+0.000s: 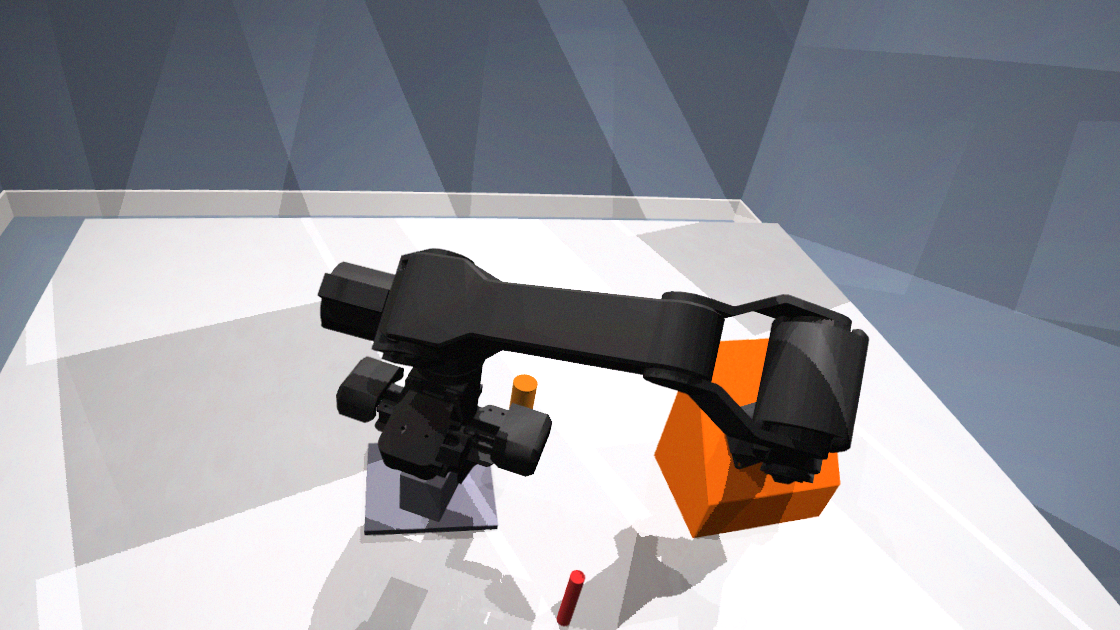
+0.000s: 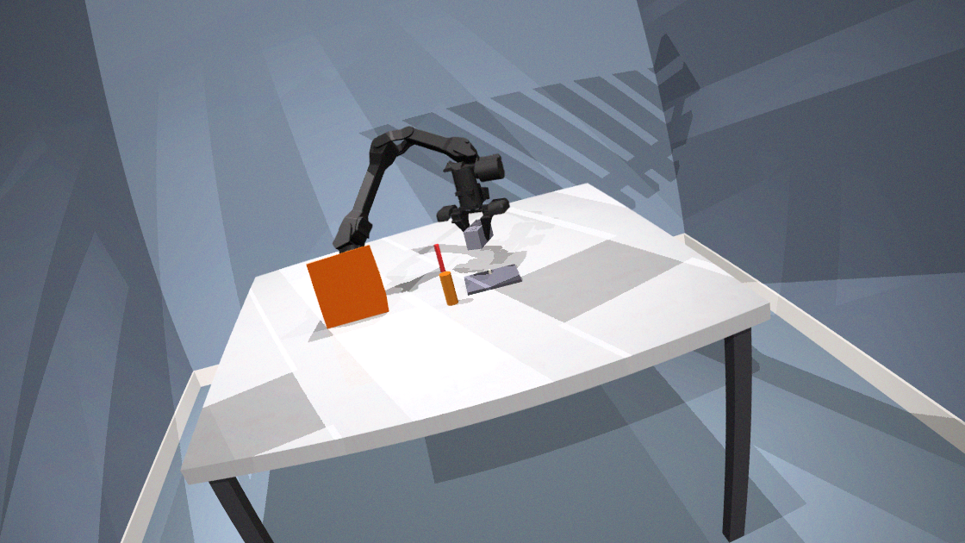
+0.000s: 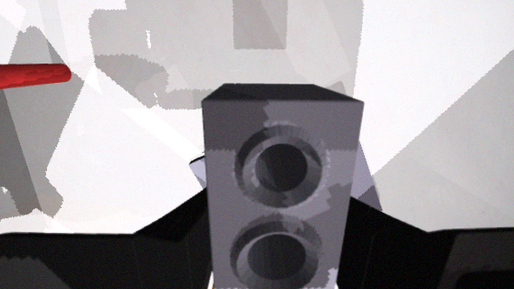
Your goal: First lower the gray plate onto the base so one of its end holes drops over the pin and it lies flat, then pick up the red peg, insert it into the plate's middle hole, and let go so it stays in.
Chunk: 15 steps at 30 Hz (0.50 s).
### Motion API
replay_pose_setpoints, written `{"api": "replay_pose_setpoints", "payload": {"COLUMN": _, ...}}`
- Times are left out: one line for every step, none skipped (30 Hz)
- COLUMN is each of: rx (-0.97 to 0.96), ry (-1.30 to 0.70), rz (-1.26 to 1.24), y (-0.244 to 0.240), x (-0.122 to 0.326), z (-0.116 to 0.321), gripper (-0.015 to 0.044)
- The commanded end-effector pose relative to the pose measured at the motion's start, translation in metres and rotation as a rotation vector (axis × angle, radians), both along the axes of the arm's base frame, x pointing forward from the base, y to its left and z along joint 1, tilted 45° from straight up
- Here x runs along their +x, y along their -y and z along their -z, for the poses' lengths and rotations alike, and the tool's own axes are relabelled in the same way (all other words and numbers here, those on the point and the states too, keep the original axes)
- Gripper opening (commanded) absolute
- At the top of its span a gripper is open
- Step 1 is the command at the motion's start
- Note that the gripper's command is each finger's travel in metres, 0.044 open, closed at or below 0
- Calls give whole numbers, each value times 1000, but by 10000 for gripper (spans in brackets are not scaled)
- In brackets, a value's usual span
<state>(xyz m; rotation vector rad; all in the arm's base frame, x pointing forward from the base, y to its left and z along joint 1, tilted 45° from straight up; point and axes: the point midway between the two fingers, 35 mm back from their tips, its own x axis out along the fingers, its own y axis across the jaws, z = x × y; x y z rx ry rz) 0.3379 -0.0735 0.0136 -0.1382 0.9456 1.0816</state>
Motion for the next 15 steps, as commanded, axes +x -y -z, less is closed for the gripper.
{"api": "replay_pose_setpoints", "payload": {"rx": 3, "ry": -30, "rz": 23, "y": 2, "x": -4, "z": 14, "gripper": 0}}
{"api": "replay_pose_setpoints", "payload": {"rx": 4, "ry": -36, "rz": 28, "y": 3, "x": -5, "z": 17, "gripper": 0}}
{"api": "replay_pose_setpoints", "payload": {"rx": 5, "ry": -41, "rz": 34, "y": 4, "x": -6, "z": 20, "gripper": 0}}
{"api": "replay_pose_setpoints", "payload": {"rx": 6, "ry": -46, "rz": 39, "y": 4, "x": -6, "z": 23, "gripper": 0}}
{"api": "replay_pose_setpoints", "payload": {"rx": 7, "ry": -51, "rz": 45, "y": 4, "x": -7, "z": 26, "gripper": 0}}
{"api": "replay_pose_setpoints", "payload": {"rx": 8, "ry": -57, "rz": 50, "y": 5, "x": -8, "z": 29, "gripper": 0}}
{"api": "replay_pose_setpoints", "payload": {"rx": 9, "ry": -62, "rz": 55, "y": 5, "x": -9, "z": 32, "gripper": 0}}
{"api": "replay_pose_setpoints", "payload": {"rx": 10, "ry": -67, "rz": 61, "y": 6, "x": -9, "z": 35, "gripper": 0}}
{"api": "replay_pose_setpoints", "payload": {"rx": 11, "ry": -72, "rz": 66, "y": 6, "x": -10, "z": 39, "gripper": 0}}
{"api": "replay_pose_setpoints", "payload": {"rx": 12, "ry": -78, "rz": 72, "y": 7, "x": -11, "z": 42, "gripper": 0}}
{"api": "replay_pose_setpoints", "payload": {"rx": 13, "ry": -83, "rz": 77, "y": 7, "x": -12, "z": 45, "gripper": 0}}
{"api": "replay_pose_setpoints", "payload": {"rx": 14, "ry": -88, "rz": 83, "y": 7, "x": -13, "z": 48, "gripper": 0}}
{"api": "replay_pose_setpoints", "payload": {"rx": 15, "ry": -93, "rz": 88, "y": 8, "x": -14, "z": 51, "gripper": 0}}
{"api": "replay_pose_setpoints", "payload": {"rx": 16, "ry": -99, "rz": 93, "y": 8, "x": -15, "z": 54, "gripper": 0}}
{"api": "replay_pose_setpoints", "payload": {"rx": 17, "ry": -104, "rz": 99, "y": 8, "x": -16, "z": 57, "gripper": 0}}
